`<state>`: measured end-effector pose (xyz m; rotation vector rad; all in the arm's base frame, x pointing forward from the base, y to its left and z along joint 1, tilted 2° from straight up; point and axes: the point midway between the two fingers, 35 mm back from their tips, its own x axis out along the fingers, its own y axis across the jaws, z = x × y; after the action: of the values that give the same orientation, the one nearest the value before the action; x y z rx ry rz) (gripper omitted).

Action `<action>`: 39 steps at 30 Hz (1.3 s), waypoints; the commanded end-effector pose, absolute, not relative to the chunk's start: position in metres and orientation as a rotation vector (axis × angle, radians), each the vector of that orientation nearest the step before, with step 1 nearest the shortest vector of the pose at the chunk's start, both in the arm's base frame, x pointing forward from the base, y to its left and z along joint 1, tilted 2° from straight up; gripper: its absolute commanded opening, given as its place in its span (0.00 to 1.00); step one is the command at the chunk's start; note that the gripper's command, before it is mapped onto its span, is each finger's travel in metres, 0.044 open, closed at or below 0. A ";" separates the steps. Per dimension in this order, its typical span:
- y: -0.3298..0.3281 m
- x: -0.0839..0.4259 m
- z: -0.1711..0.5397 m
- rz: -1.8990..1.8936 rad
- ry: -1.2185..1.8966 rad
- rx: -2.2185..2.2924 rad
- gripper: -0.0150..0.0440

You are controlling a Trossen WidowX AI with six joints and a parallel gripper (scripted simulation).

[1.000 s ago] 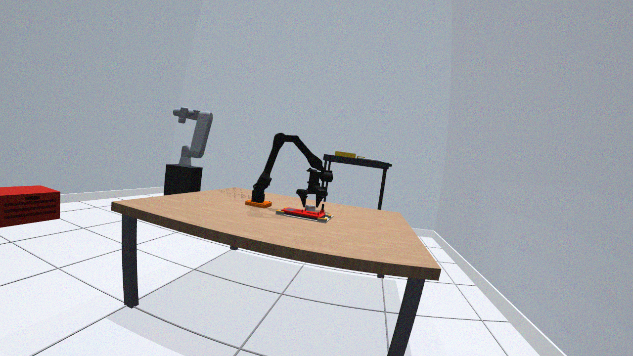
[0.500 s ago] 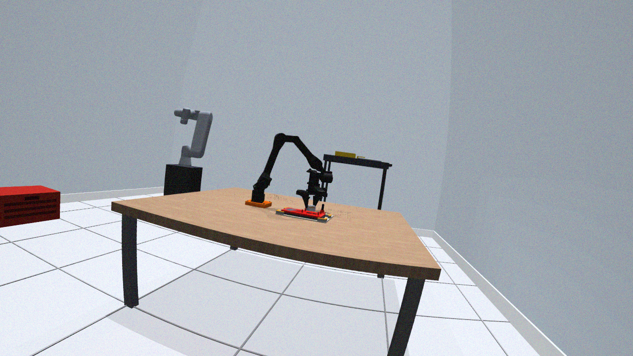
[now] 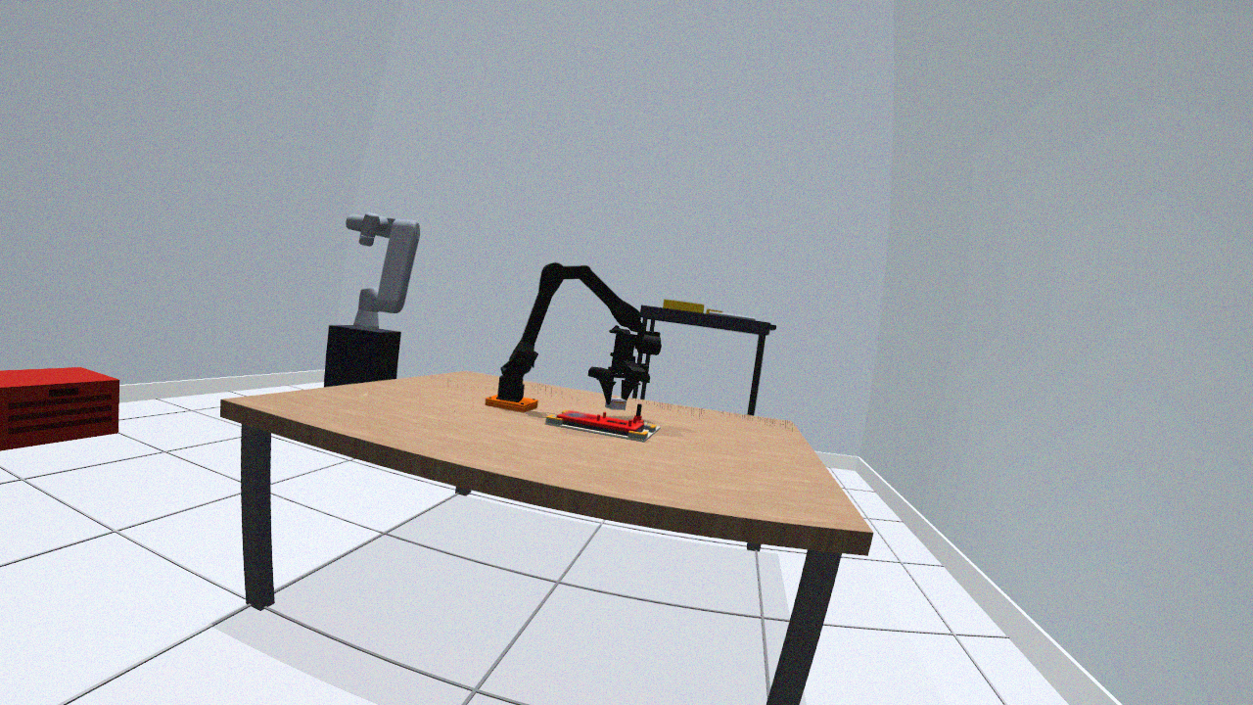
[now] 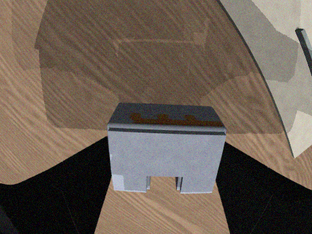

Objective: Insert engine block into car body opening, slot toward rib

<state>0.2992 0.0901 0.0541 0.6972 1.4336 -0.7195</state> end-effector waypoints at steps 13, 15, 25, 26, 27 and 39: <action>0.090 0.298 0.108 -0.715 1.419 0.703 0.25; 0.090 0.297 0.115 -0.715 1.419 0.703 0.25; 0.088 0.290 0.146 -0.715 1.419 0.703 0.25; 0.088 0.290 0.149 -0.715 1.419 0.703 0.25; 0.088 0.289 0.152 -0.715 1.420 0.703 0.25; 0.089 0.289 0.139 -0.719 1.407 0.697 0.25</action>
<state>0.2882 0.0885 0.1387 0.6984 1.4252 -0.7159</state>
